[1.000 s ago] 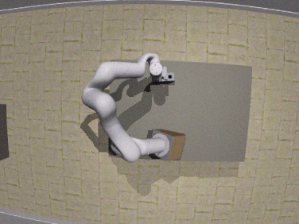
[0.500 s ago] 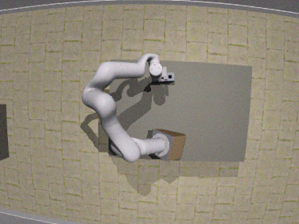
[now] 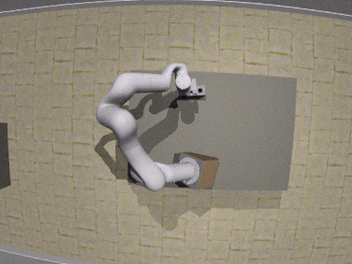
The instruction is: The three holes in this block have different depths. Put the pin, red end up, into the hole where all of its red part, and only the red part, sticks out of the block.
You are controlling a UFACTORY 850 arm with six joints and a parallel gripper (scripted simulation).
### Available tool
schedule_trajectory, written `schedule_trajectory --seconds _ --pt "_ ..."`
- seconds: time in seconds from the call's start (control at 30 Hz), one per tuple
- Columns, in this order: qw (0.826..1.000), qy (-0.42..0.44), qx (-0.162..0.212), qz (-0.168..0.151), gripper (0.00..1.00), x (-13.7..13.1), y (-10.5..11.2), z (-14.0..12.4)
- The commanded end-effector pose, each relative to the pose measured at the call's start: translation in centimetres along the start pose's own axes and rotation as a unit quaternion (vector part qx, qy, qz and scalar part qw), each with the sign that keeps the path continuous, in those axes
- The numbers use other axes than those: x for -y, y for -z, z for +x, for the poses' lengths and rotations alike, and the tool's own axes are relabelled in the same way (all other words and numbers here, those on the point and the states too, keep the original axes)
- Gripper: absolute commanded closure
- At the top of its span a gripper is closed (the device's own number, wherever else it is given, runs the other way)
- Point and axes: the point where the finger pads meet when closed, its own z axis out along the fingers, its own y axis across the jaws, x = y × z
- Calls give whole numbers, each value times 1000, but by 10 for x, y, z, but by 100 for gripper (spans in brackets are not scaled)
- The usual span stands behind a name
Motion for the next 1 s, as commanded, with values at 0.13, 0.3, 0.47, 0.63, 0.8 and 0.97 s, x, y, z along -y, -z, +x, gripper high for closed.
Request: schedule_trajectory --seconds 0.13,0.3,0.47,0.63,0.8,0.97 --pt "1000 0 0 0 100 1 1 0" --pt "1000 0 0 0 100 1 1 0" --pt "1000 0 0 0 100 1 1 0" --pt "1000 0 0 0 100 1 1 0" --pt "1000 0 1 0 0 0 1 0" --pt "1000 0 1 0 0 0 1 0"
